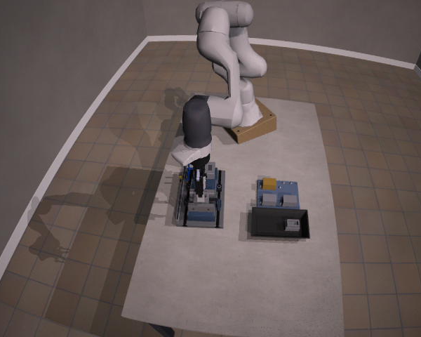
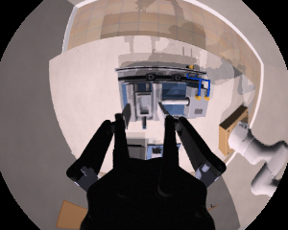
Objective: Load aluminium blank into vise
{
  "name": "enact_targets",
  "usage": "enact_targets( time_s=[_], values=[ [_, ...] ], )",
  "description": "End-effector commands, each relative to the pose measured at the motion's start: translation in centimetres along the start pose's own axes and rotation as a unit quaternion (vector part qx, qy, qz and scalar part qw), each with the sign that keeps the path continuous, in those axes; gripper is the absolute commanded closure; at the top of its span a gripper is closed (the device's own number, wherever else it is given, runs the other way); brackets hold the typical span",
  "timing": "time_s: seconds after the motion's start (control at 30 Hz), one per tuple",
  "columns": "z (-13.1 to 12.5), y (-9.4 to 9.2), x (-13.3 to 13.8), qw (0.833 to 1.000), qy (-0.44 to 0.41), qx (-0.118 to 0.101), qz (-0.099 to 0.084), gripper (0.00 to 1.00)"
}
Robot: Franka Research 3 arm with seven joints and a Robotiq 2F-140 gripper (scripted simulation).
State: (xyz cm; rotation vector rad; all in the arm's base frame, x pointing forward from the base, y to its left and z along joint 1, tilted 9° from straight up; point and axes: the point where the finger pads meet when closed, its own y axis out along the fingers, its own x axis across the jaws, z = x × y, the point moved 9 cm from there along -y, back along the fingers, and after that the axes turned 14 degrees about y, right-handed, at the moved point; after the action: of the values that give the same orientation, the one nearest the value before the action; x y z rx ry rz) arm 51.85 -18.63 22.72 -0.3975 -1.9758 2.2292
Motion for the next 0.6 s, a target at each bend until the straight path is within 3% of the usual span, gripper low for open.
enact_targets(
  time_s=[0.0, 0.57],
  values=[
    [0.25, 0.12, 0.02, 1.000, 0.003, 0.001, 0.000, 0.60],
    [0.43, 0.12, 0.03, 1.000, 0.003, 0.001, 0.000, 0.60]
  ],
)
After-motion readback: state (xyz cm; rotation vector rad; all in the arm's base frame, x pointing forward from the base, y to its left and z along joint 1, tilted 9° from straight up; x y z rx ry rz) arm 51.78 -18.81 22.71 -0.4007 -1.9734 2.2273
